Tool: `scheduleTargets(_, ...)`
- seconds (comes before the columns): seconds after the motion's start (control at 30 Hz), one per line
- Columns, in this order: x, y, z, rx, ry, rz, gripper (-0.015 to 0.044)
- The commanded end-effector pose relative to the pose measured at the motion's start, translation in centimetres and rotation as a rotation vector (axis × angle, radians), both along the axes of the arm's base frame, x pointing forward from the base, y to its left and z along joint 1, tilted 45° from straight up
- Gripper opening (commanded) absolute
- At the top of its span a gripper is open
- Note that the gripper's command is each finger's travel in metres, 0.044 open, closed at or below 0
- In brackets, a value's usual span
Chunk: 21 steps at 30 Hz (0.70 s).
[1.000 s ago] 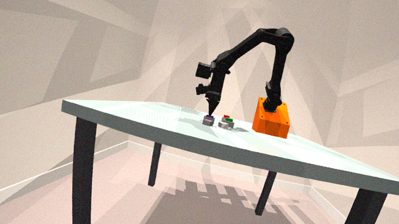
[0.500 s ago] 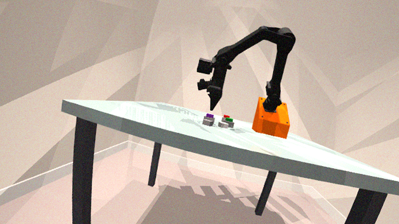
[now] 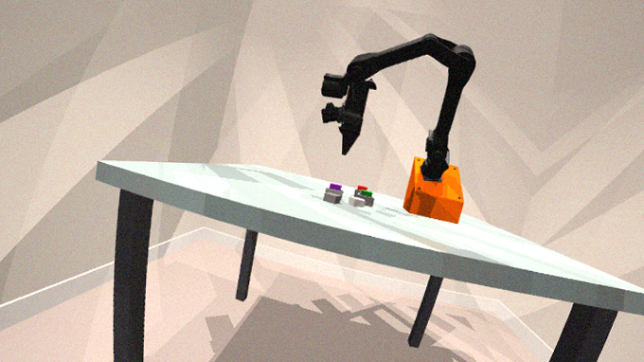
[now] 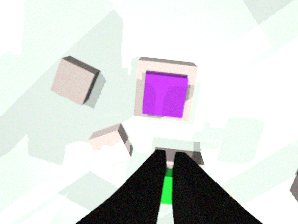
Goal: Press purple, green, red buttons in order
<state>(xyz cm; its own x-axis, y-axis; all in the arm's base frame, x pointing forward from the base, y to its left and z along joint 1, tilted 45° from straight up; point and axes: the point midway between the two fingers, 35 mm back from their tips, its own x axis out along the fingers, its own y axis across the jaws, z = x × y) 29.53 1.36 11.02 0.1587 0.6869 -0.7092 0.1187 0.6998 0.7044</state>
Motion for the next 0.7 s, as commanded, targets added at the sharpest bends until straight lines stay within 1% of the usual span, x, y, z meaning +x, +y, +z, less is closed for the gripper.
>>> scheduleTargets(0.0,-3.0,-0.3,-0.3,-0.003,0.01,0.003,0.002)
scheduleTargets(0.1,-7.0,-0.2,-1.1,-0.002,0.012,0.003,0.002)
scheduleTargets(0.17,-8.7,0.0,-1.6,-0.001,0.013,0.004,0.002)
scheduleTargets(0.4,-8.8,0.2,-1.8,-0.001,0.013,0.004,0.002)
scheduleTargets(0.57,-8.0,3.7,-5.5,-0.001,0.012,0.003,0.002)
scheduleTargets(0.67,-8.0,4.3,-6.0,0.002,0.012,0.004,0.002)
